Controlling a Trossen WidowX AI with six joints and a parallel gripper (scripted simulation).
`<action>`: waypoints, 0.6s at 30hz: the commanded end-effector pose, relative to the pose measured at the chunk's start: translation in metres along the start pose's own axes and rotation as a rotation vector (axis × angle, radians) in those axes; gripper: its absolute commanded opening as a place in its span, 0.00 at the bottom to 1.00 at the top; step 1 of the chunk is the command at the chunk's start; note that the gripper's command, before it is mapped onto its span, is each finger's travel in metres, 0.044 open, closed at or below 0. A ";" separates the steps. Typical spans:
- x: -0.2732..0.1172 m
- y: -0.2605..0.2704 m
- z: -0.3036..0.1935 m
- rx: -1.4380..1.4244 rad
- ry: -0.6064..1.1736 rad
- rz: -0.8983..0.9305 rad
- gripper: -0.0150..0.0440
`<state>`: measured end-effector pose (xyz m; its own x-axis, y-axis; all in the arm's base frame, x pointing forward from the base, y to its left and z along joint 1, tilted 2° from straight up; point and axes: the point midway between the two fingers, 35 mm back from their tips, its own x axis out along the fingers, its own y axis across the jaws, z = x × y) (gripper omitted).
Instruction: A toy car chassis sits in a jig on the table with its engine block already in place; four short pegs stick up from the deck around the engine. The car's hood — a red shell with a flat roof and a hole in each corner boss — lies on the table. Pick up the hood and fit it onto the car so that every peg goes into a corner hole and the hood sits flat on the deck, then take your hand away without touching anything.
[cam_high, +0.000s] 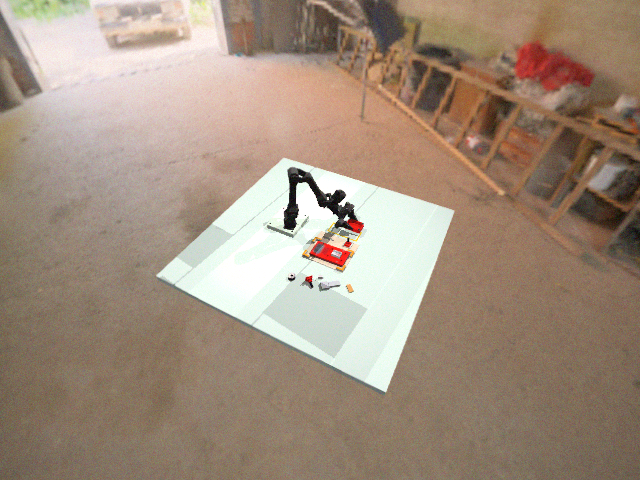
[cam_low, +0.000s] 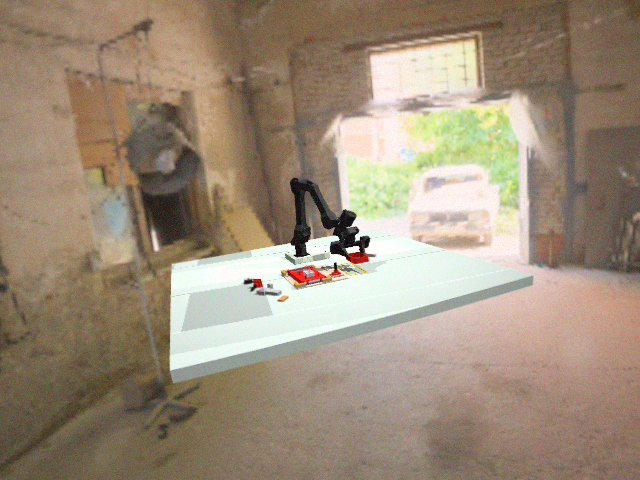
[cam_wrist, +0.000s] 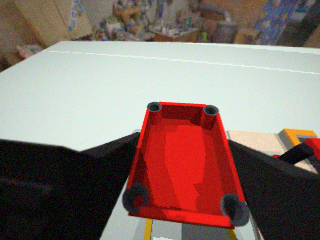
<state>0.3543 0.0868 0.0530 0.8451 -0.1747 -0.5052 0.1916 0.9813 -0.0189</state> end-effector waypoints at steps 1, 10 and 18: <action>-0.006 0.000 0.012 0.011 -0.014 0.003 0.25; -0.013 -0.001 0.021 0.011 -0.014 0.003 0.25; -0.013 -0.001 0.020 0.002 -0.014 0.003 0.25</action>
<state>0.3532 0.0866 0.0739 0.8488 -0.1721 -0.5000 0.1910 0.9815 -0.0137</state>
